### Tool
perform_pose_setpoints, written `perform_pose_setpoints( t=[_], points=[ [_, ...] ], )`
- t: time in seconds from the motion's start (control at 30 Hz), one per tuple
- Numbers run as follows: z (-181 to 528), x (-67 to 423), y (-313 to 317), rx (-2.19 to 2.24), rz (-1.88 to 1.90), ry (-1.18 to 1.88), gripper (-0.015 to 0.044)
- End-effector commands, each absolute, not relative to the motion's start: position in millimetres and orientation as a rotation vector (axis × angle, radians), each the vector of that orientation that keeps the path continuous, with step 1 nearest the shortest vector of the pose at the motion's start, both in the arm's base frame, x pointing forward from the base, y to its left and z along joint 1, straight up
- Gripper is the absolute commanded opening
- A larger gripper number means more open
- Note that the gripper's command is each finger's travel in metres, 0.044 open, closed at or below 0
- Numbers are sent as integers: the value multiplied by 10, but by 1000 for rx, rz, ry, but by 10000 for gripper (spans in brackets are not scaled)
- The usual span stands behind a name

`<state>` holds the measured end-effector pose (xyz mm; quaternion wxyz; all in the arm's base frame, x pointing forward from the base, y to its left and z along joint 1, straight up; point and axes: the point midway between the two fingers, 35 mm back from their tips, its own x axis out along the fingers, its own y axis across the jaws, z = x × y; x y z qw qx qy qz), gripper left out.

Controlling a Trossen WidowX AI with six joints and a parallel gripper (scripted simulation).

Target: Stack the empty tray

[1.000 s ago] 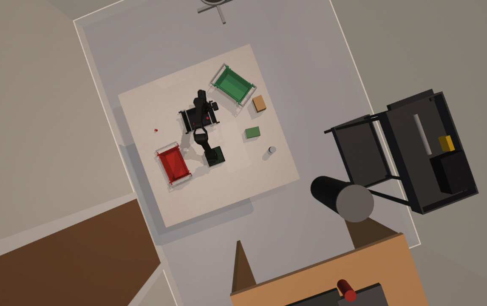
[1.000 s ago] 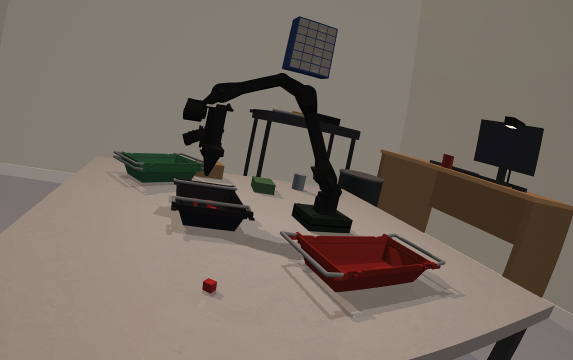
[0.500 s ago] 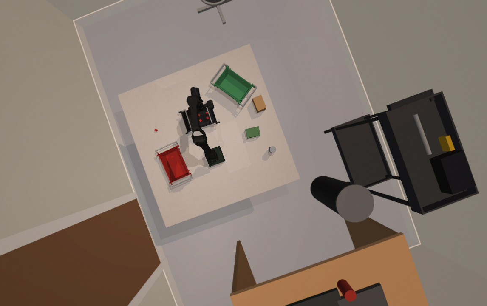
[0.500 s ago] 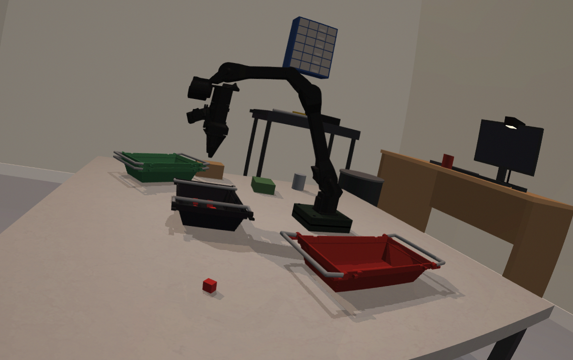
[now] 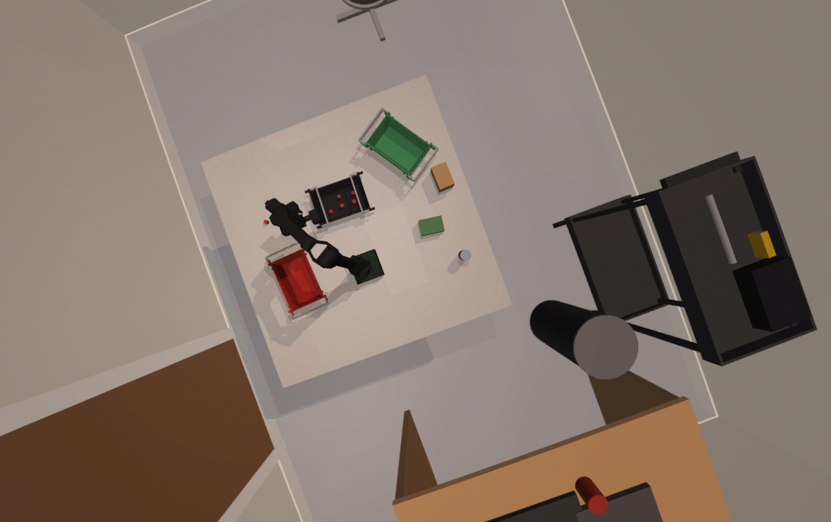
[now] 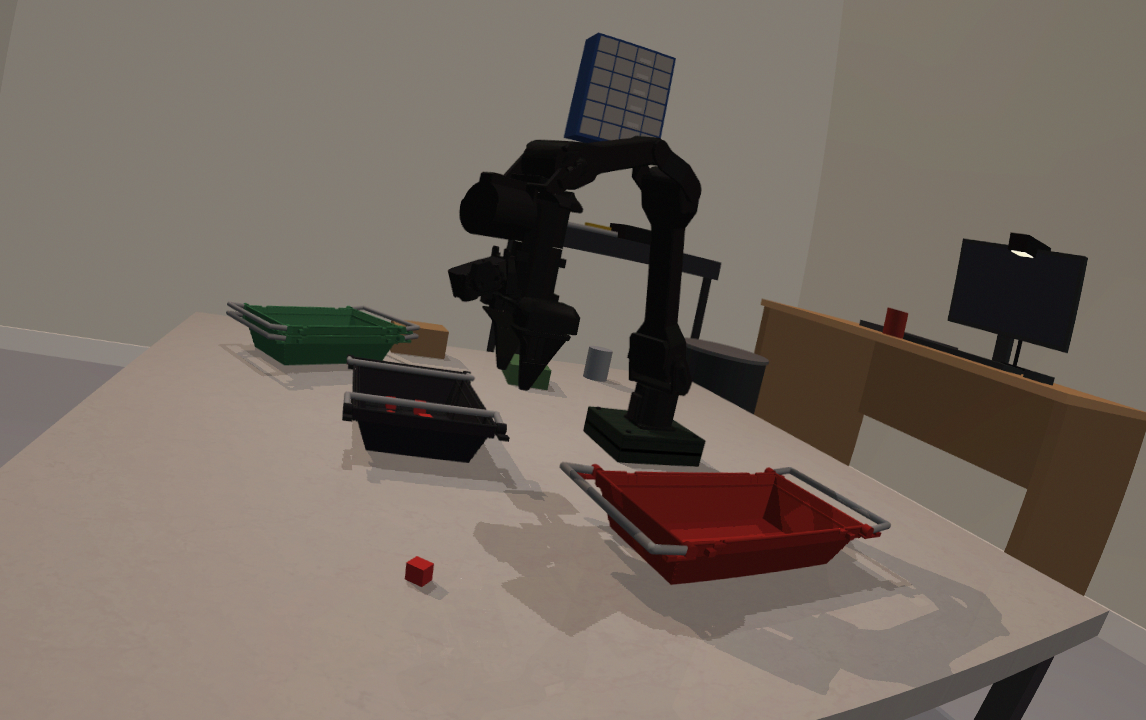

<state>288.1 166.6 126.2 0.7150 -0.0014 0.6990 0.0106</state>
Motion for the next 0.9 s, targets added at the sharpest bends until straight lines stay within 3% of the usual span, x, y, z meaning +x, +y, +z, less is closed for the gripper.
perform_pose_setpoints(
  t=[0.0, 0.5, 0.87],
  points=[
    [1188, 2473, 1991, -26, 25, 1550, 440],
    [932, 784, 2613, -31, 59, 1560, 440],
    [716, 709, 2645, -29, 59, 1562, 440]
  ],
)
